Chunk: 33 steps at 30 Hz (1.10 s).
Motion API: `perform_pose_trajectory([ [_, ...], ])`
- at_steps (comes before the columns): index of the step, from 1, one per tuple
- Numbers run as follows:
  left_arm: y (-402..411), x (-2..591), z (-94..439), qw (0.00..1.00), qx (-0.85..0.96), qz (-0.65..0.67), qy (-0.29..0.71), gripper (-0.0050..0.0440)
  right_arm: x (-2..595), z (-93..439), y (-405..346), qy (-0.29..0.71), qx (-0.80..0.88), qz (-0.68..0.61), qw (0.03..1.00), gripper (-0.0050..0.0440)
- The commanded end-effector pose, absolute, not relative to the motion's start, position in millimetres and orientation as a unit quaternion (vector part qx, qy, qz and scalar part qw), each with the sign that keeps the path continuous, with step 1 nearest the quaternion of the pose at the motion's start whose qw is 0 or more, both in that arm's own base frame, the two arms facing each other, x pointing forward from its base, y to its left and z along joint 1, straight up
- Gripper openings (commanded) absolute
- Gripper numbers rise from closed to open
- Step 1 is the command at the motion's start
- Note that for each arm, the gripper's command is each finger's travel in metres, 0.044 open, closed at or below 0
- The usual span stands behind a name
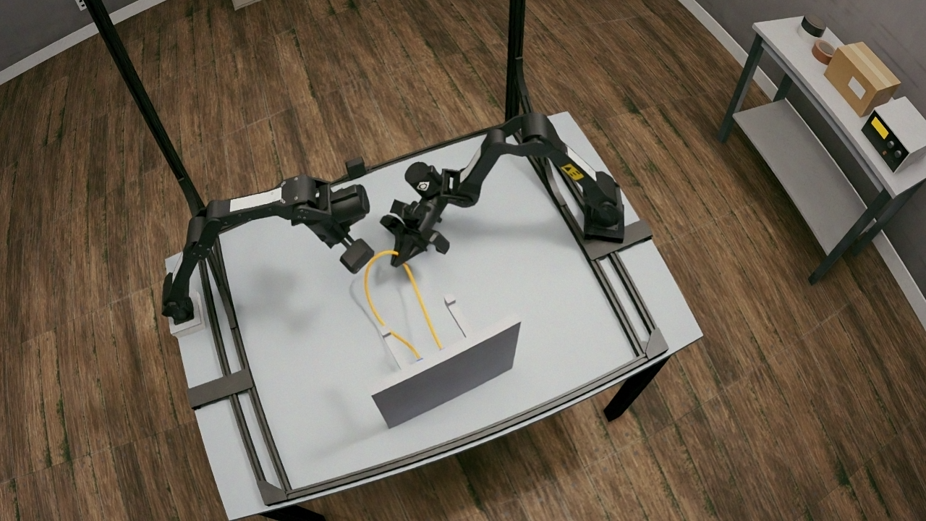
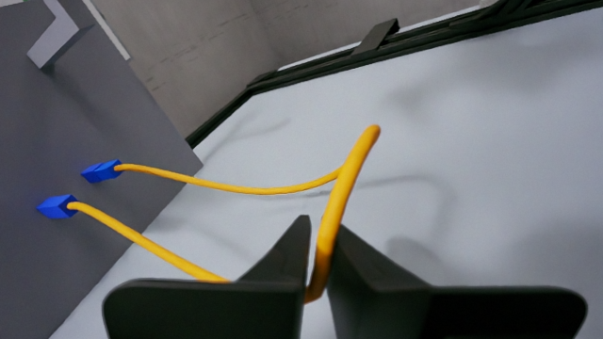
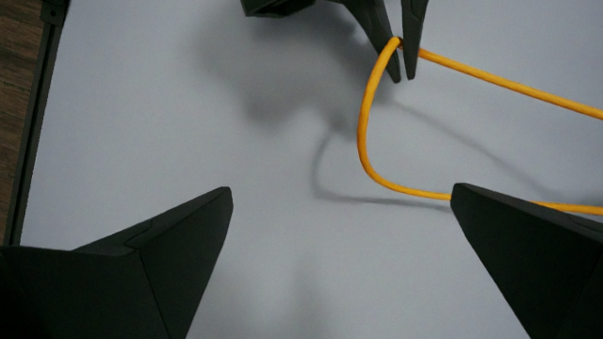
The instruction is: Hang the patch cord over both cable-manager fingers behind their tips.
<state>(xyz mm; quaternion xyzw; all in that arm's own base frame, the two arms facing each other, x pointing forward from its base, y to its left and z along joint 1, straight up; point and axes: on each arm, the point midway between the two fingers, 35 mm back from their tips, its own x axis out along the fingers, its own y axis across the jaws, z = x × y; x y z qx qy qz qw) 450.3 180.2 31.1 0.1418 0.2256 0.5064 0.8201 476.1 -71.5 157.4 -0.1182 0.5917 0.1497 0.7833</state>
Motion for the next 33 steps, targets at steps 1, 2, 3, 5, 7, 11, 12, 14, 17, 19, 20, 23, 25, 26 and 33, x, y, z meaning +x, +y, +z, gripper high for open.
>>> perform_pose_trajectory([
  [1, 180.7, 454.5, 43.7, 0.823, 0.135, 0.509, 0.211, 0.0025, 466.6, 175.2, -71.8, 0.585, -0.119, 0.143, 0.79, 0.044],
  [2, 180.7, 454.5, 43.7, 0.823, 0.135, 0.509, 0.211, 0.0025, 466.6, 175.3, -71.7, 0.585, -0.119, 0.143, 0.79, 0.044],
  [3, 180.7, 454.5, 43.7, 0.823, 0.135, 0.509, 0.211, 0.0025, 466.8, 173.4, -71.8, 0.586, -0.118, 0.144, 0.788, 0.044],
  [5, 180.7, 454.5, 43.7, 0.823, 0.135, 0.509, 0.211, 0.0025, 463.2, 176.4, -72.9, 0.586, -0.119, 0.145, 0.788, 0.044],
  [7, 180.7, 454.5, 43.7, 0.823, 0.135, 0.509, 0.211, 0.0025, 452.7, 184.8, -73.9, 0.586, -0.12, 0.147, 0.788, 0.044],
  [11, 180.7, 454.5, 43.7, 0.823, 0.135, 0.509, 0.211, 0.0025, 424.1, 204.9, -76.2, 0.586, -0.119, 0.147, 0.788, 0.044],
  [12, 180.7, 454.5, 43.7, 0.823, 0.135, 0.509, 0.211, 0.0025, 424.1, 204.9, -76.2, 0.586, -0.119, 0.147, 0.788, 0.044],
  [14, 180.7, 454.5, 43.7, 0.823, 0.135, 0.509, 0.211, 0.0025, 411.6, 212.5, -76.8, 0.586, -0.119, 0.147, 0.788, 0.044],
  [17, 180.7, 454.5, 43.7, 0.823, 0.135, 0.509, 0.211, 0.0025, 389.0, 224.6, -77.2, 0.587, -0.119, 0.147, 0.787, 0.044],
  [19, 180.7, 454.5, 43.7, 0.823, 0.135, 0.509, 0.211, 0.0025, 374.9, 231.2, -77.0, 0.587, -0.119, 0.148, 0.787, 0.044],
  [20, 180.7, 454.5, 43.7, 0.823, 0.135, 0.509, 0.211, 0.0025, 368.1, 234.1, -76.8, 0.587, -0.119, 0.148, 0.787, 0.044],
  [23, 180.7, 454.5, 43.7, 0.823, 0.135, 0.509, 0.211, 0.0025, 346.9, 242.3, -75.7, 0.588, -0.119, 0.148, 0.786, 0.044],
  [25, 180.7, 454.5, 43.7, 0.823, 0.135, 0.509, 0.211, 0.0025, 337.8, 245.4, -75.1, 0.588, -0.119, 0.148, 0.786, 0.044],
  [26, 180.7, 454.5, 43.7, 0.823, 0.135, 0.509, 0.211, 0.0025, 336.1, 245.9, -74.9, 0.588, -0.119, 0.148, 0.786, 0.044],
  [33, 180.7, 454.5, 43.7, 0.823, 0.135, 0.509, 0.211, 0.0025, 339.1, 245.2, -75.3, 0.589, -0.12, 0.146, 0.786, 0.044],
])
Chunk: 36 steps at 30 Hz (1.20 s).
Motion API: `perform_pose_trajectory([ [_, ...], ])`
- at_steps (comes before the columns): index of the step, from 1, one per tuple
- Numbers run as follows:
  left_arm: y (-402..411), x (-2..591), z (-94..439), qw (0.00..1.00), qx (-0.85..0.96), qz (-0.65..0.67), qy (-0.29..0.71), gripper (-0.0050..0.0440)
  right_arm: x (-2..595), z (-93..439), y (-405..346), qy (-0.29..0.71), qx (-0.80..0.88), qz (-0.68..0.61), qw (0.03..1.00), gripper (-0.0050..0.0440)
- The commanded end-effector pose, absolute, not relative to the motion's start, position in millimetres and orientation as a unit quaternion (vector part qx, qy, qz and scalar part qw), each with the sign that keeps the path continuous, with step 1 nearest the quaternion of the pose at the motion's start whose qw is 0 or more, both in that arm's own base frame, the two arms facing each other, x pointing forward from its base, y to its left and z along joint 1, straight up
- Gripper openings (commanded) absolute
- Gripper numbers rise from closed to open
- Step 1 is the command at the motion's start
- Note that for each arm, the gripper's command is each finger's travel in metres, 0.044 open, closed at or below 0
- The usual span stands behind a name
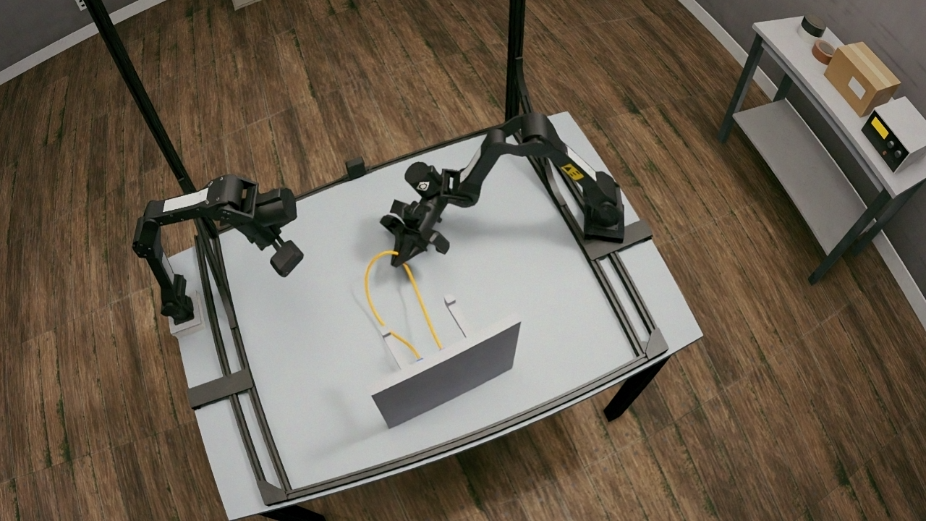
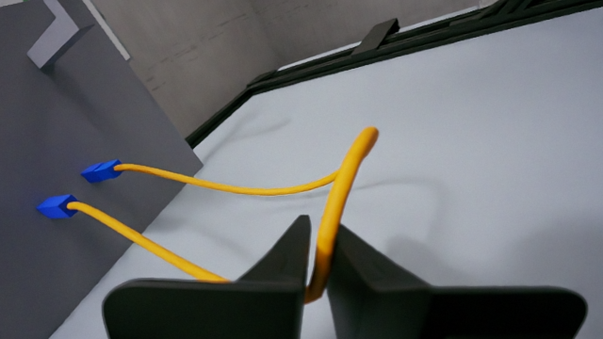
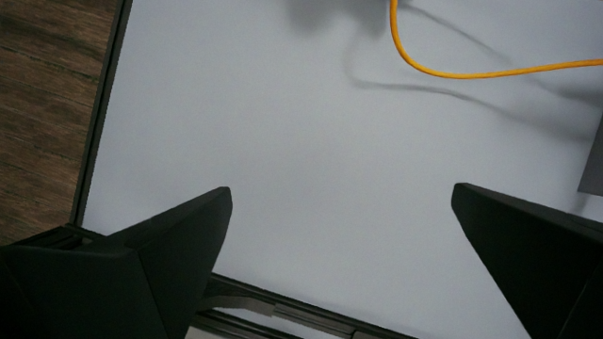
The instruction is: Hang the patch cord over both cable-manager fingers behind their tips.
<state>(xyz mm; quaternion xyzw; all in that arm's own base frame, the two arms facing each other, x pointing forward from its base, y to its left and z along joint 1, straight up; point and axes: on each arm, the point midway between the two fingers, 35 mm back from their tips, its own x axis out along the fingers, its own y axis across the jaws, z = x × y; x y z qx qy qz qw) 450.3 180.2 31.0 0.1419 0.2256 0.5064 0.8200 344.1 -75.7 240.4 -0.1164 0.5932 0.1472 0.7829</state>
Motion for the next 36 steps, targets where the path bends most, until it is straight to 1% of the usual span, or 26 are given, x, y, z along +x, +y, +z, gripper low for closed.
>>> perform_pose_trajectory([
  [1, 180.7, 454.5, 43.7, 0.823, 0.135, 0.509, 0.211, 0.0025, 339.1, 245.2, -75.3, 0.589, -0.12, 0.146, 0.786, 0.044],
  [24, 181.4, 454.9, 44.1, 0.823, 0.134, 0.509, 0.211, 0.0025, 339.1, 245.2, -75.3, 0.589, -0.12, 0.146, 0.786, 0.044],
  [36, 183.5, 459.4, 53.3, 0.826, 0.127, 0.51, 0.201, 0.0025, 339.1, 245.2, -75.3, 0.589, -0.12, 0.146, 0.786, 0.044],
])
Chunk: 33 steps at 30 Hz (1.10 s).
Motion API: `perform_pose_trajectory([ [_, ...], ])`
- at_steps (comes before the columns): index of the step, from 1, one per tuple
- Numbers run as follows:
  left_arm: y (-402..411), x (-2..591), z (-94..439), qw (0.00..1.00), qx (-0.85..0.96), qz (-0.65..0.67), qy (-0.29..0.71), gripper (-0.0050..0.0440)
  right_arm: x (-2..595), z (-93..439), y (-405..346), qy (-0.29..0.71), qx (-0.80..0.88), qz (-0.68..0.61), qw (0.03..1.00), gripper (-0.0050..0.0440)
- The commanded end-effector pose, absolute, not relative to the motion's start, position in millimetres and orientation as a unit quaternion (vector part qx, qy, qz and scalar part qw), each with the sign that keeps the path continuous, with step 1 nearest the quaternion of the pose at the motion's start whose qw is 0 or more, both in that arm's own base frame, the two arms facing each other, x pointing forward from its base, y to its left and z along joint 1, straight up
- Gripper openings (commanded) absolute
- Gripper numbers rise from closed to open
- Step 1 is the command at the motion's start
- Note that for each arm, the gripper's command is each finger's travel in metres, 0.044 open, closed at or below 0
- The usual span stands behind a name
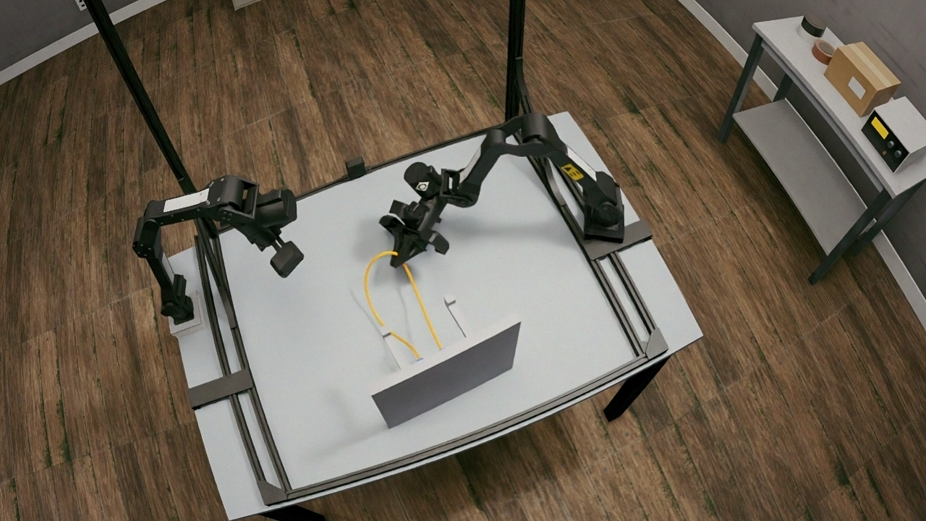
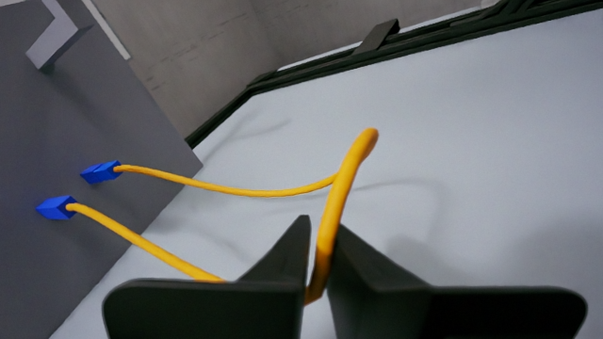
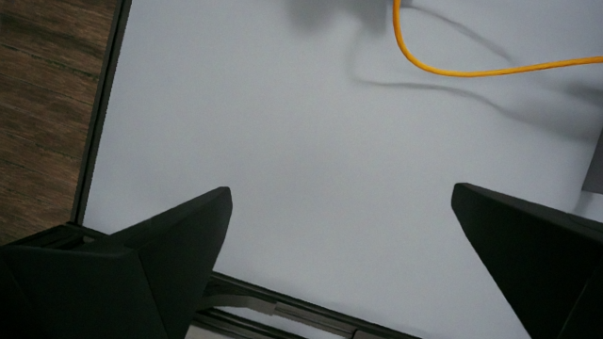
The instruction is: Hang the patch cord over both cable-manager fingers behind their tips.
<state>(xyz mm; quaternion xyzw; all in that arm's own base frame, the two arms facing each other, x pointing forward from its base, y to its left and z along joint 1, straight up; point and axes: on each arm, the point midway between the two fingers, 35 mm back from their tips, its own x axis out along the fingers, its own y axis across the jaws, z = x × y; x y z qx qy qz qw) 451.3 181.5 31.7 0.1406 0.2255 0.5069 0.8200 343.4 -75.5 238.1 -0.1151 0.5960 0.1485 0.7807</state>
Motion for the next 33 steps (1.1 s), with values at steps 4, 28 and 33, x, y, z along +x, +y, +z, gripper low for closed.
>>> perform_pose_trajectory([
  [4, 184.5, 460.0, 56.1, 0.827, 0.125, 0.511, 0.199, 0.0025, 339.1, 245.2, -75.3, 0.589, -0.12, 0.146, 0.786, 0.044],
  [28, 190.8, 462.8, 60.4, 0.827, 0.119, 0.511, 0.2, 0.0025, 339.1, 245.2, -75.3, 0.589, -0.12, 0.146, 0.786, 0.044],
  [33, 192.3, 463.5, 61.5, 0.828, 0.117, 0.511, 0.2, 0.0025, 339.1, 245.2, -75.3, 0.589, -0.12, 0.146, 0.786, 0.044],
])
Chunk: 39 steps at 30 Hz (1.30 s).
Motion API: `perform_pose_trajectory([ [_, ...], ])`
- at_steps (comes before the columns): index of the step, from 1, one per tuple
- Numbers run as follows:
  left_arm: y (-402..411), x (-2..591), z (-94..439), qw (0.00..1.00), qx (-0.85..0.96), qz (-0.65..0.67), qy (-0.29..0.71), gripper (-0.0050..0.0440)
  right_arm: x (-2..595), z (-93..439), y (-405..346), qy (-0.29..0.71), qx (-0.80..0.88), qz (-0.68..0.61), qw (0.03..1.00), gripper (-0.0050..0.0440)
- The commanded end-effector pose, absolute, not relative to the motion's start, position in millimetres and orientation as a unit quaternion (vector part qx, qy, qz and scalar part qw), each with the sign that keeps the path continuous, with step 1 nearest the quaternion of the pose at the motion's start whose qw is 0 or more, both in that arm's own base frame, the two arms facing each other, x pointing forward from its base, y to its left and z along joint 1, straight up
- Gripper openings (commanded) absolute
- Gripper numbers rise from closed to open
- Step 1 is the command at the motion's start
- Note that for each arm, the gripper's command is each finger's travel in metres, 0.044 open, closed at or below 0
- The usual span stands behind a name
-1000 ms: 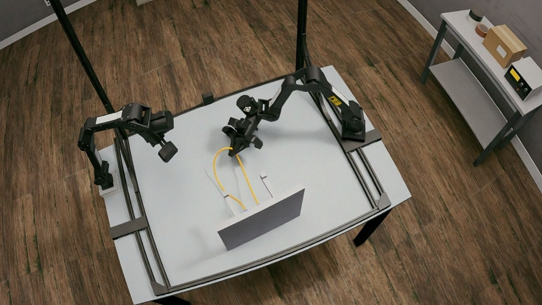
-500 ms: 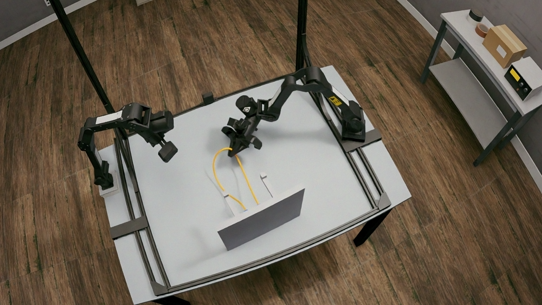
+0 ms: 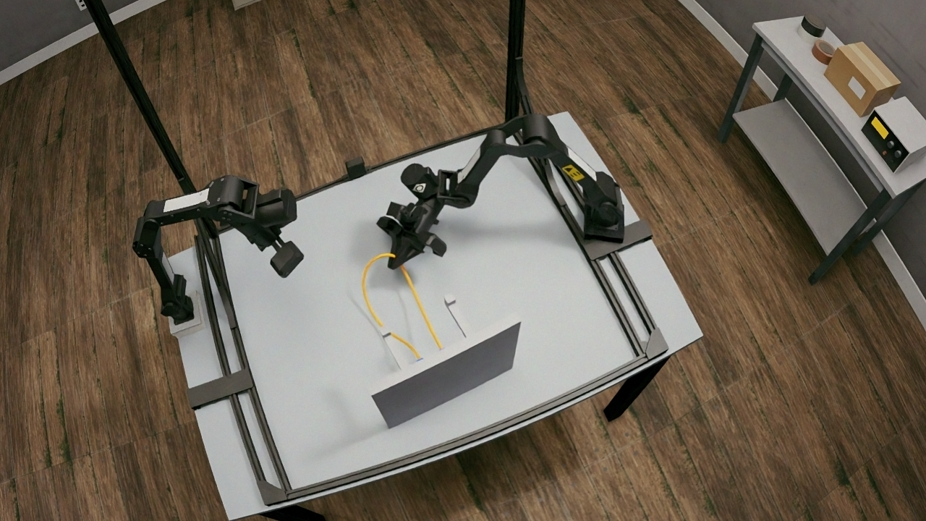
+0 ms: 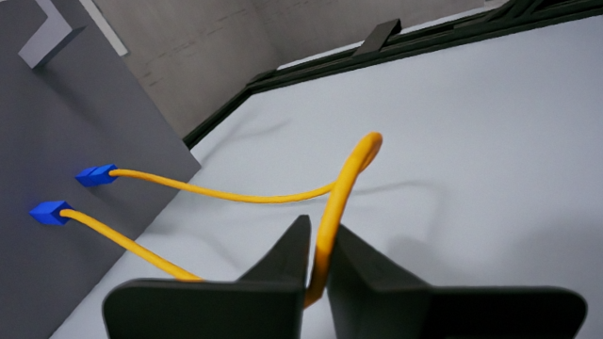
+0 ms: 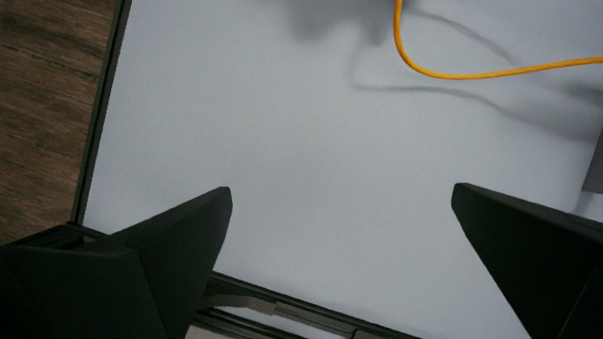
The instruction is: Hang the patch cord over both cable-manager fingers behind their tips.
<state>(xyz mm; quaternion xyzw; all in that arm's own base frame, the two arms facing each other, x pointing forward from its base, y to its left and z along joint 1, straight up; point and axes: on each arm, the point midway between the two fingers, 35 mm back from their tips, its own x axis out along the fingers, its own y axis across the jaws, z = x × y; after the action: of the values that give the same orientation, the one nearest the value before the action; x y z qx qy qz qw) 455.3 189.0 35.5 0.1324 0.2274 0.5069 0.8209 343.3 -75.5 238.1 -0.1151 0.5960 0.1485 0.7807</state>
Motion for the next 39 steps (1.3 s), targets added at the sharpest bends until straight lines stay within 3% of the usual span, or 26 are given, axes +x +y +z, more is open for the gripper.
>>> perform_pose_trajectory([
  [1, 192.8, 463.7, 61.8, 0.828, 0.117, 0.511, 0.2, 0.0025, 339.1, 245.2, -75.3, 0.589, -0.12, 0.146, 0.786, 0.044],
  [39, 213.6, 471.7, 77.3, 0.829, 0.095, 0.511, 0.204, 0.0025, 339.1, 245.2, -75.3, 0.589, -0.12, 0.146, 0.786, 0.044],
])
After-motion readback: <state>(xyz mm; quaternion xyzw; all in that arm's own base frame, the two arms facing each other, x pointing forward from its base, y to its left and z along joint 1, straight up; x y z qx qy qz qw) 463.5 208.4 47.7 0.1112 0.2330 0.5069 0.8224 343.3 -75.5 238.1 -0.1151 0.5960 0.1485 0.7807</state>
